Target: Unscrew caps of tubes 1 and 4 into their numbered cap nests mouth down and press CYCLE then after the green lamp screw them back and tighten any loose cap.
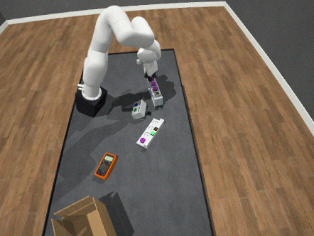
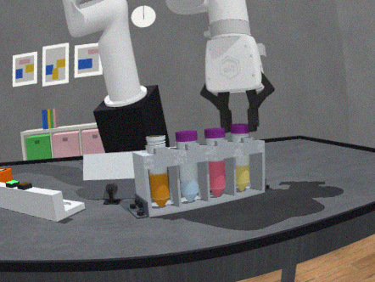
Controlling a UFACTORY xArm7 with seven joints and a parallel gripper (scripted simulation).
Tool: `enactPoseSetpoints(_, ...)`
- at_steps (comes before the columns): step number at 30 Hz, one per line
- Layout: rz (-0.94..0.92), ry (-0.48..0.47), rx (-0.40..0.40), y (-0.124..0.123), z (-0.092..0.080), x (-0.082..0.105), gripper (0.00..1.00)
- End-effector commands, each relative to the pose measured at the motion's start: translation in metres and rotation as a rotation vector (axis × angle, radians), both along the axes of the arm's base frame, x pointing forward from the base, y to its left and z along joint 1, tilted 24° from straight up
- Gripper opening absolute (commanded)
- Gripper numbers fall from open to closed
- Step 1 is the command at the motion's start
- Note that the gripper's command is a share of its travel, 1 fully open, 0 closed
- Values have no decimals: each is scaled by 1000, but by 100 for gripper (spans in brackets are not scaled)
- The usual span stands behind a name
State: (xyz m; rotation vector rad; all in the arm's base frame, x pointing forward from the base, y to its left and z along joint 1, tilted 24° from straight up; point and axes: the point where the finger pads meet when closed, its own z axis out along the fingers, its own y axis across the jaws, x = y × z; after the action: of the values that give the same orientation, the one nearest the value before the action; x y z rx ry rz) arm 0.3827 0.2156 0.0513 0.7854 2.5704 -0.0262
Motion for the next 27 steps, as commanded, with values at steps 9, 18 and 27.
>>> enactPoseSetpoints(9,107,54,-48,2,2,1,0)
enactPoseSetpoints(18,107,54,-48,2,2,1,0)
enactPoseSetpoints(27,-164,10,71,2,2,1,0)
